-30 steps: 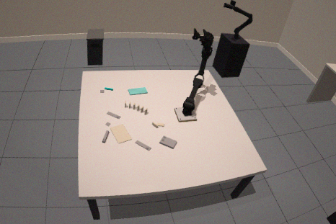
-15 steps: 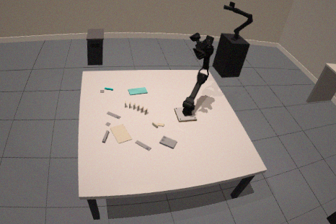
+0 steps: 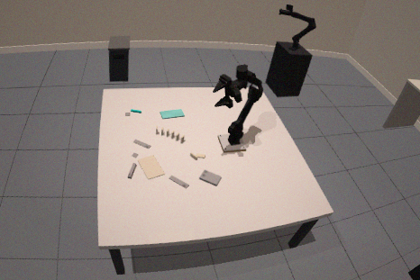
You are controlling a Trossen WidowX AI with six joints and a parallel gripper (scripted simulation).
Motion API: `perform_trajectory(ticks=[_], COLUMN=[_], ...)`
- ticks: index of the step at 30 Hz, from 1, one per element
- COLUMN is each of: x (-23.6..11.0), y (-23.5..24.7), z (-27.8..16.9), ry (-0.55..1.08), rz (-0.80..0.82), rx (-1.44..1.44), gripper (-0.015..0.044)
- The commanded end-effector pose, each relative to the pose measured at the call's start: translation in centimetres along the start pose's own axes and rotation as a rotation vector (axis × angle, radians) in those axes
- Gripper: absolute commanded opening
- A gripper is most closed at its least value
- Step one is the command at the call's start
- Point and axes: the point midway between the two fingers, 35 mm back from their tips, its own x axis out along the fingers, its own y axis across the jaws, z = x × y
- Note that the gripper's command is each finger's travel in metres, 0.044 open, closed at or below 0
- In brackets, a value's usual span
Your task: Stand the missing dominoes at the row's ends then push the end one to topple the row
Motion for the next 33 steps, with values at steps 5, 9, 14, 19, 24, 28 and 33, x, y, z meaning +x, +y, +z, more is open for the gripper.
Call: perform_trajectory(ticks=[5, 9, 14, 19, 24, 28, 33], x=[7.8, 10.0, 10.5, 8.7, 8.8, 9.5, 10.5], y=[10.6, 16.9, 25.3, 32.2, 32.3, 34.3, 38.1], z=[-0.7, -1.8, -3.2, -4.1, -4.7, -4.9, -5.3], ry=[-0.013, -0.084, -0.259, -0.486, -0.495, -0.495, -0.495], rz=[0.430, 0.671, 0.982, 1.238, 1.247, 1.247, 1.248], rx=[-0.377, -0.544, -0.708, -0.792, -0.795, -0.795, -0.795], gripper=[0.0440, 0.0440, 0.0440, 0.0440, 0.0440, 0.0440, 0.0440])
